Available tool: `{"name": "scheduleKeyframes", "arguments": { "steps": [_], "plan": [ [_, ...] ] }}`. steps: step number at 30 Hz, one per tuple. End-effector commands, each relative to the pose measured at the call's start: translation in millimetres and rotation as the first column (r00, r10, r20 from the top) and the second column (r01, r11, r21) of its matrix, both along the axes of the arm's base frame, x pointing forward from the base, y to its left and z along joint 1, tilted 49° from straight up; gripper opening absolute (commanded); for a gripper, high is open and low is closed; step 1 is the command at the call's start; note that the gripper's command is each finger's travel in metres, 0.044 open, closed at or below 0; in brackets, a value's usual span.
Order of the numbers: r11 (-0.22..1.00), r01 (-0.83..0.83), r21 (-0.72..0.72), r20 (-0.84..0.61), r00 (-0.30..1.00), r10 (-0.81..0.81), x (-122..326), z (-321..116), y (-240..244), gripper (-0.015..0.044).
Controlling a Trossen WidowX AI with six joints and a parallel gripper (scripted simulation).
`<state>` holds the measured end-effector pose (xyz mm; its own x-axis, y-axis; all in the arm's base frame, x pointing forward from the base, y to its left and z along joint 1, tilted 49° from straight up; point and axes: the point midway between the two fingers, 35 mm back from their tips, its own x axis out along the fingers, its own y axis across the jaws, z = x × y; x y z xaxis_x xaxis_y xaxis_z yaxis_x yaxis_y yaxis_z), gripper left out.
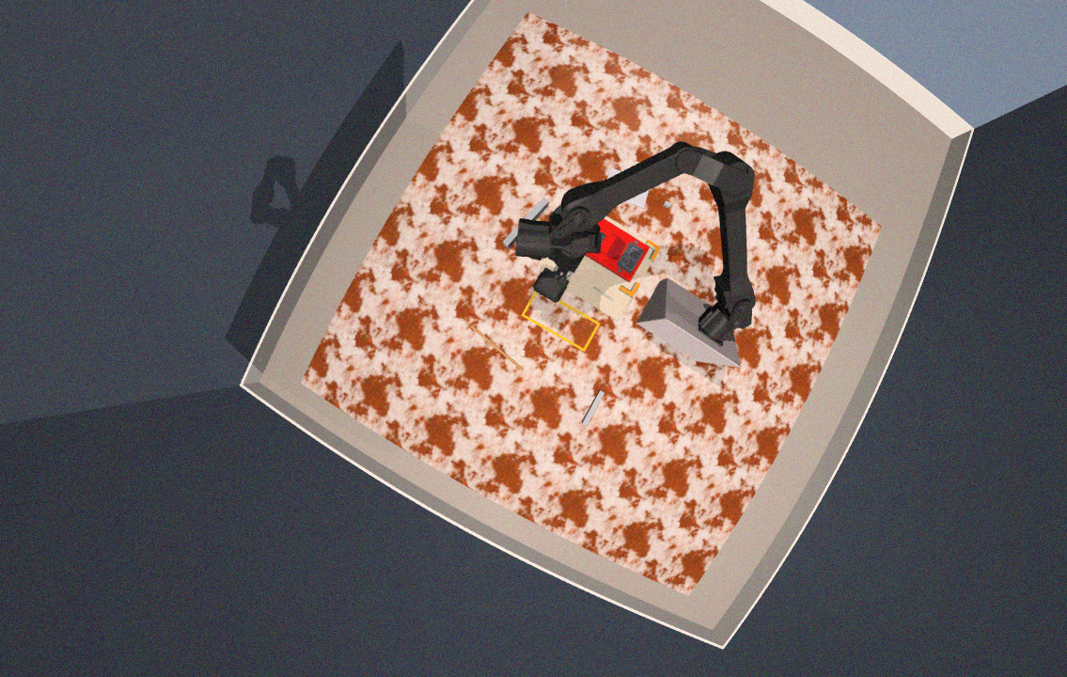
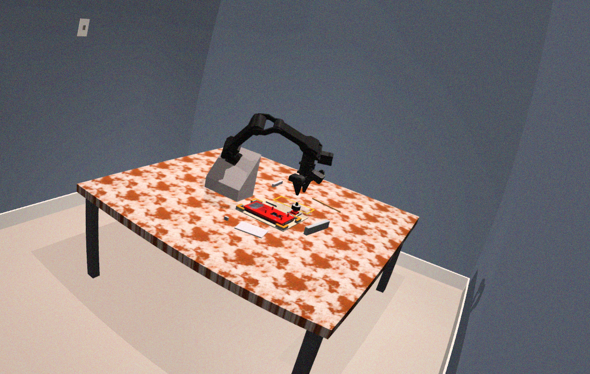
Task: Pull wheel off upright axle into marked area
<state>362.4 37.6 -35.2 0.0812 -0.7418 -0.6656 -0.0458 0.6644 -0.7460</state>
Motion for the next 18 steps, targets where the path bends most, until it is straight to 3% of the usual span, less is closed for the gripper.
{"name": "scheduleKeyframes", "arguments": {
  "steps": [1, 6, 11, 15, 18],
  "plan": [
    [1.000, 0.001, -0.007, -0.009, 1.000, -0.001, 1, -16, -19, 0.0300],
    [1.000, 0.002, -0.012, -0.009, 1.000, -0.002, 2, -42, -53, 0.0300],
    [1.000, 0.002, -0.012, -0.009, 1.000, -0.002, 2, -42, -55, 0.0300],
    [1.000, 0.016, -0.009, -0.015, 1.000, -0.016, 1, -40, -53, 0.0195],
    [1.000, 0.016, -0.009, -0.015, 1.000, -0.016, 1, -40, -53, 0.0175]
  ]
}}
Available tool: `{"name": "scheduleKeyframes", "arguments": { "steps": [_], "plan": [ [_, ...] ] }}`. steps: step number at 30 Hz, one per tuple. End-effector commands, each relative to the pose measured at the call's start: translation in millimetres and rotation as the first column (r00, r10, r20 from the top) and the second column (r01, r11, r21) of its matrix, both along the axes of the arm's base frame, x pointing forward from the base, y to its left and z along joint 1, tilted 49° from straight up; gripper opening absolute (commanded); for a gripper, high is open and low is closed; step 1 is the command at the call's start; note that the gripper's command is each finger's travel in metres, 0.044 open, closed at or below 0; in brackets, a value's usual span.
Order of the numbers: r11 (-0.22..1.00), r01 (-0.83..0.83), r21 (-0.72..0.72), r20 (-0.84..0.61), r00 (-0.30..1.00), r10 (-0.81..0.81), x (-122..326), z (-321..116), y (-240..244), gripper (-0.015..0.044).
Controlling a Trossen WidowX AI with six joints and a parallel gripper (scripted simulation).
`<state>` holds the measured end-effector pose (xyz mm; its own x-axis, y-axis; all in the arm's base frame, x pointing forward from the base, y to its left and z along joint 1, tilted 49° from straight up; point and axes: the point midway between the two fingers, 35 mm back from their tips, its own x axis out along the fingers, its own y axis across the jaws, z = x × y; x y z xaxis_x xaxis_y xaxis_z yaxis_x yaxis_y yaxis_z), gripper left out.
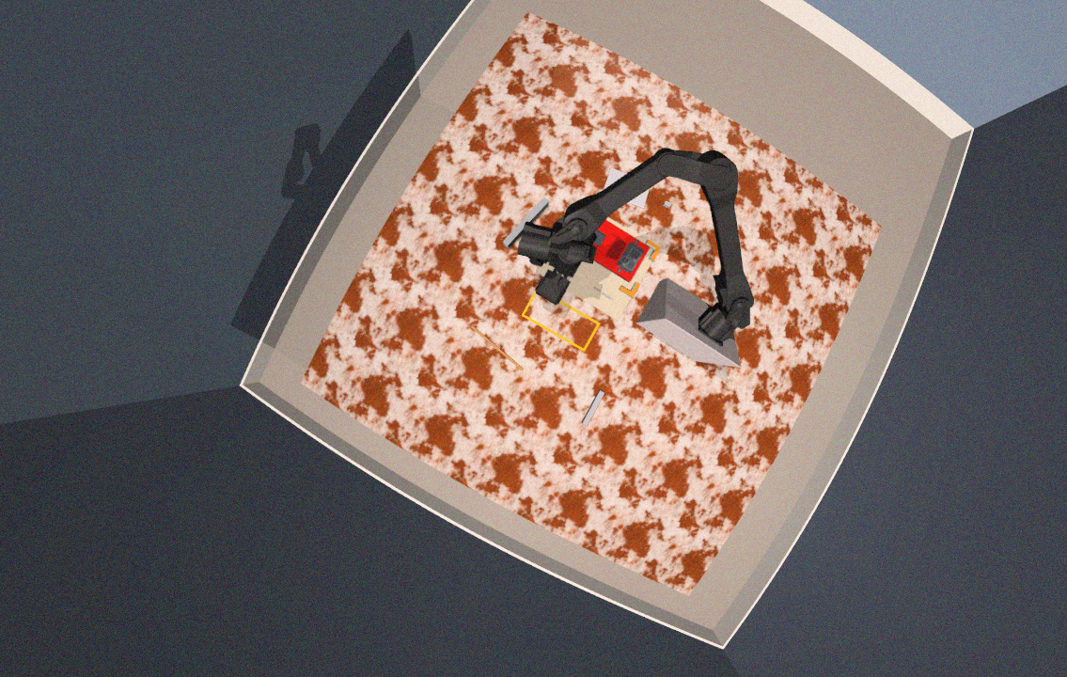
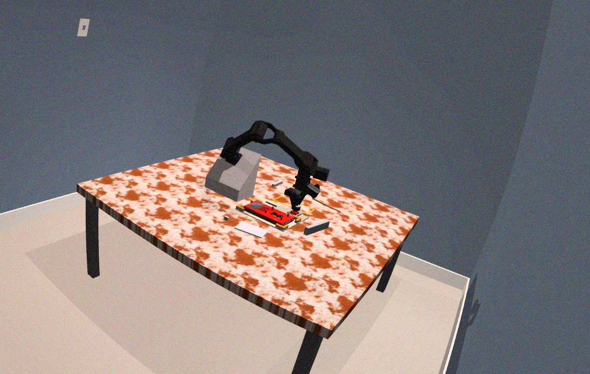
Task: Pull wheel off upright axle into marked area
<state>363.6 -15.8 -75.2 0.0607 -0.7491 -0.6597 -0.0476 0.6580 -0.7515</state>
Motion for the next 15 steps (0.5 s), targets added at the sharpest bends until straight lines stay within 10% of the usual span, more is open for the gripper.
{"name": "scheduleKeyframes", "arguments": {
  "steps": [1, 15],
  "plan": [
    [1.000, 0.001, 0.000, 0.000, 1.000, -0.001, -0.1, -0.1, 0.3, 0.0168],
    [1.000, 0.001, 0.000, 0.001, 1.000, -0.001, -0.1, 1.5, 2.1, 0.0000]
  ]
}}
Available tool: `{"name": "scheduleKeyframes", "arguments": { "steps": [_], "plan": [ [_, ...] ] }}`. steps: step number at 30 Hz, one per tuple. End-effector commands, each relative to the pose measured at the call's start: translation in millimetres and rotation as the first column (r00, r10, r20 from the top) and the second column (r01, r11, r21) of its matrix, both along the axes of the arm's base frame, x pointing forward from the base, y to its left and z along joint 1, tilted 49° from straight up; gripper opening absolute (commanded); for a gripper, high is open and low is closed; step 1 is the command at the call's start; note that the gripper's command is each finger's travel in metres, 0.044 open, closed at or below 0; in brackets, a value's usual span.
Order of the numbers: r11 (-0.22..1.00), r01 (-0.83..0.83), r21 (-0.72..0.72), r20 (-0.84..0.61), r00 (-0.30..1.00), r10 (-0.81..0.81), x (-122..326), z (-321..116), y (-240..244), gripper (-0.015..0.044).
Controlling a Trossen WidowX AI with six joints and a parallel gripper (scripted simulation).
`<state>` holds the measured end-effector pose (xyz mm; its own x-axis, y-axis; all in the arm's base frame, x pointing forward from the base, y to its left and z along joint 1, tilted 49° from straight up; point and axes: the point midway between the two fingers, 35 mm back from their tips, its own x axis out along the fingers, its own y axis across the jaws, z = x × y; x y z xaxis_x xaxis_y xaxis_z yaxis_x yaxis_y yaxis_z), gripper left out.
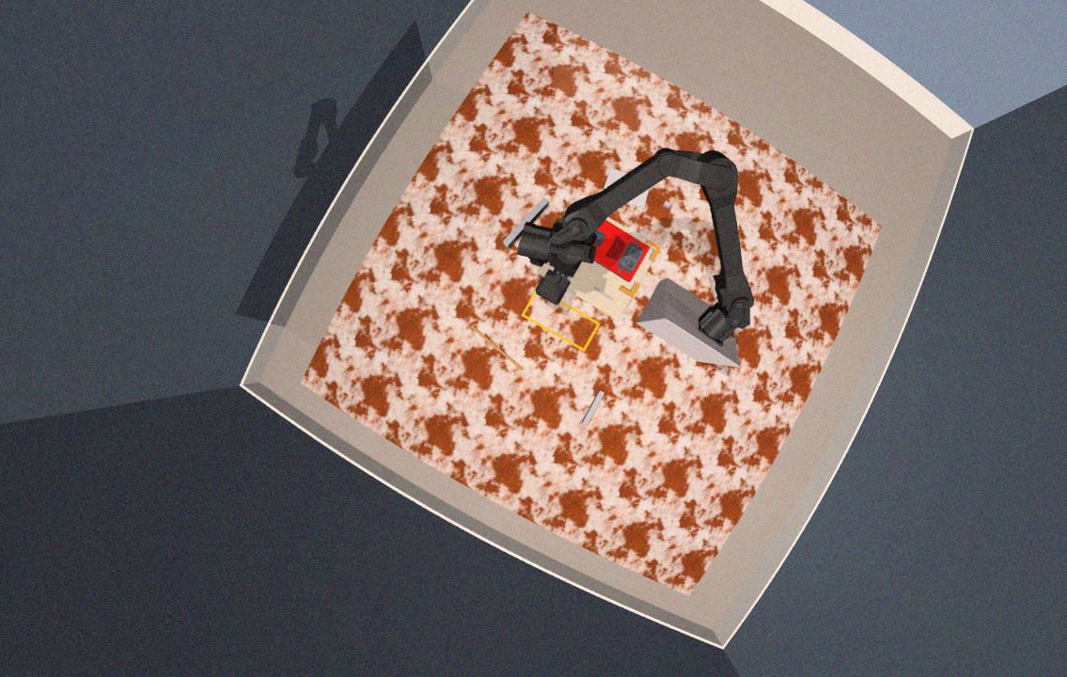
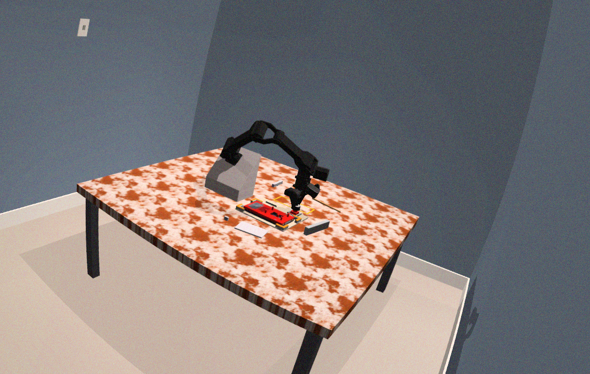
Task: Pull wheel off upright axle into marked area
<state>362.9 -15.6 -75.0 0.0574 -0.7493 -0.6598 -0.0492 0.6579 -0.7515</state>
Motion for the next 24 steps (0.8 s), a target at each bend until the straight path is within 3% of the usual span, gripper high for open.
{"name": "scheduleKeyframes", "arguments": {
  "steps": [1, 24],
  "plan": [
    [1.000, -0.001, 0.000, 0.004, 1.000, 0.001, 0.5, 1.5, 2.2, 0.0000],
    [1.000, -0.004, 0.001, 0.005, 1.000, 0.004, 0.2, 6.4, 8.0, 0.0000]
  ]
}}
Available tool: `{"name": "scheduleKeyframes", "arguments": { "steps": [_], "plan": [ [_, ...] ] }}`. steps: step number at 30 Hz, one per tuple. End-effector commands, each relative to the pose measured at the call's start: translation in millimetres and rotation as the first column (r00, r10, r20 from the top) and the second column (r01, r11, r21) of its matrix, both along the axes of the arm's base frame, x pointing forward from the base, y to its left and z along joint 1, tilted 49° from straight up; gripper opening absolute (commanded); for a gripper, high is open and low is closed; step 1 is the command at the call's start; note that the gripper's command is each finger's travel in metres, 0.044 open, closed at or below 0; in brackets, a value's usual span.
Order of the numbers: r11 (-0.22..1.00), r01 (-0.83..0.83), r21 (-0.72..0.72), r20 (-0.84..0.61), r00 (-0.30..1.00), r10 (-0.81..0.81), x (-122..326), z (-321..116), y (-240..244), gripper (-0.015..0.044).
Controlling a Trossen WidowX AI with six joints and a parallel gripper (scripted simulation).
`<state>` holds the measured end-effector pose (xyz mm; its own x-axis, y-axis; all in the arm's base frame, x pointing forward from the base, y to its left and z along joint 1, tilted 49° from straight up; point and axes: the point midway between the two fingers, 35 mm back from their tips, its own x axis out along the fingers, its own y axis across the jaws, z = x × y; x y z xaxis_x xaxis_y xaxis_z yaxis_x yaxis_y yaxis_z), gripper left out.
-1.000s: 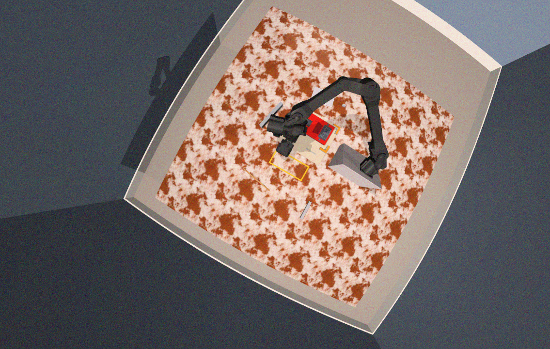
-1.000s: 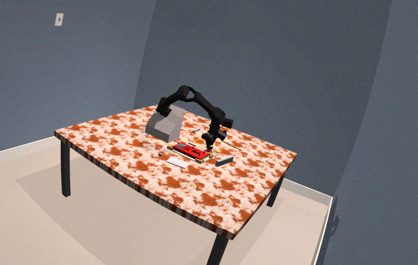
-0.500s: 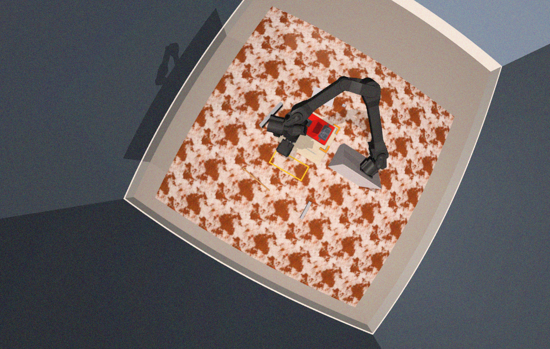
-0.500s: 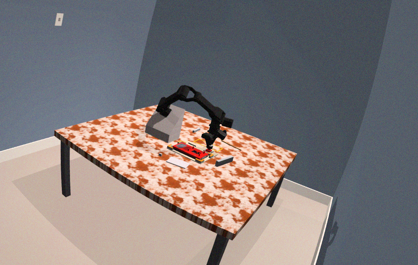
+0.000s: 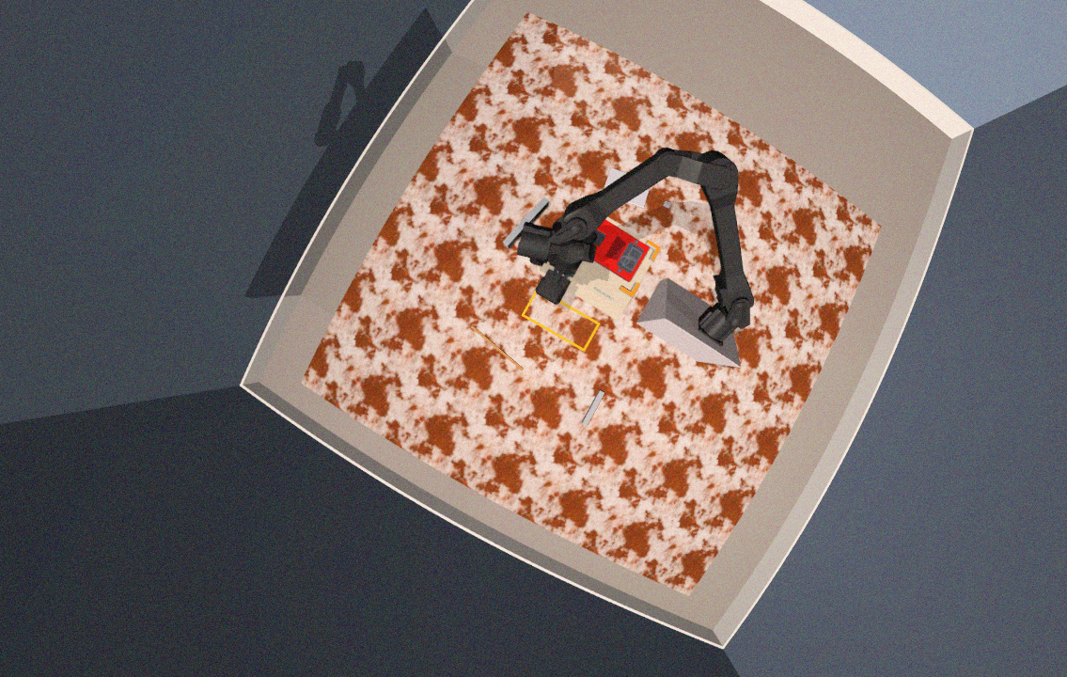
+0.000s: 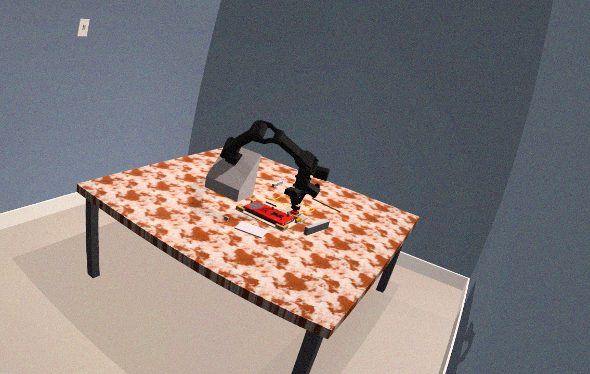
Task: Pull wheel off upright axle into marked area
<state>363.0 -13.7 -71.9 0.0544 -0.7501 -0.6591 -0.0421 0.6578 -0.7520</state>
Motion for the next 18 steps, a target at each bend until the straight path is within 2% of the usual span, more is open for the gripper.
{"name": "scheduleKeyframes", "arguments": {
  "steps": [1, 18],
  "plan": [
    [1.000, -0.011, 0.001, 0.002, 1.000, 0.011, 0.1, 3.5, 6.4, 0.0000],
    [1.000, -0.013, 0.001, 0.003, 1.000, 0.013, -0.2, 7.1, 10.6, 0.0000]
  ]
}}
